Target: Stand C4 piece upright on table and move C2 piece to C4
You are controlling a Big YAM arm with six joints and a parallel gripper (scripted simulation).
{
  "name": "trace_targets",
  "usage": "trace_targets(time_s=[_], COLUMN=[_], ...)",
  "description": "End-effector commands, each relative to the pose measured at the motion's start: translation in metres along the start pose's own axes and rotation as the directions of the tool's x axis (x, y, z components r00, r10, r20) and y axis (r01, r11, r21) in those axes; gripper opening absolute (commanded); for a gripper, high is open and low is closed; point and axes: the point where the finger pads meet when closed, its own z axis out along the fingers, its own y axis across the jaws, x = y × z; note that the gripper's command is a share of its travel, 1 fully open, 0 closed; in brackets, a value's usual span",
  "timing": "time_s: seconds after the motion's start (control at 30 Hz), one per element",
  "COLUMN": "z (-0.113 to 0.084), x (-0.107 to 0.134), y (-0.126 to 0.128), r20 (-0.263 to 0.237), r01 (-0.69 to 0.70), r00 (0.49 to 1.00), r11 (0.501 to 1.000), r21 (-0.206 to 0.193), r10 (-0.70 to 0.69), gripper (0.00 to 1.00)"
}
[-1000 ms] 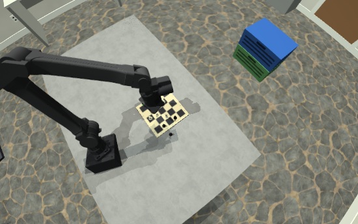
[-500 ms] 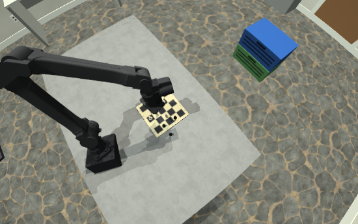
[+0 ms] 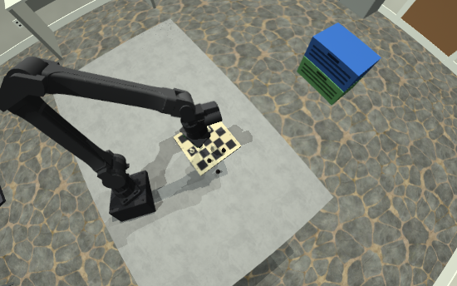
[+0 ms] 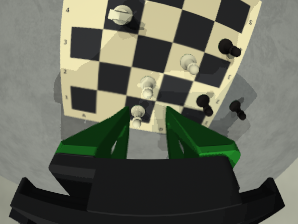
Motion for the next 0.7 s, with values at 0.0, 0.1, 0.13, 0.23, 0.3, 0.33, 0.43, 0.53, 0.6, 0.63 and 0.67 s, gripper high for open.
trace_targets(time_s=[0.0, 0.1, 0.13, 0.23, 0.3, 0.33, 0.43, 0.53, 0.6, 0.63, 0.67], z=[0.002, 0.005, 0.009, 0.014, 0.013, 0.013, 0.02, 0.019, 0.012, 0.015, 0.017], x=[-0.004, -0.004, -0.003, -0.003, -0.005, -0.005, -0.003, -0.004, -0.006, -0.006, -0.005], y=[0.001, 0.001, 0.001, 0.001, 0.002, 0.002, 0.0, 0.001, 0.0, 0.001, 0.001], r20=[0.011, 0.016, 0.007, 0.007, 0.017, 0.019, 0.008, 0.014, 0.034, 0.029, 0.025], r01=[0.0, 0.003, -0.001, -0.001, 0.003, 0.004, -0.004, 0.002, 0.002, 0.002, 0.003], r00=[1.0, 1.0, 1.0, 1.0, 1.0, 1.0, 1.0, 1.0, 0.999, 1.0, 1.0], r11=[1.0, 1.0, 1.0, 1.0, 1.0, 1.0, 1.0, 1.0, 1.0, 1.0, 1.0], r21=[0.009, 0.011, 0.007, 0.007, 0.012, 0.013, 0.007, 0.01, 0.021, 0.018, 0.016], r10=[0.0, -0.003, 0.001, 0.001, -0.004, -0.005, 0.004, -0.002, -0.003, -0.003, -0.004], gripper=[0.33, 0.33, 0.33, 0.33, 0.33, 0.33, 0.33, 0.33, 0.33, 0.33, 0.33])
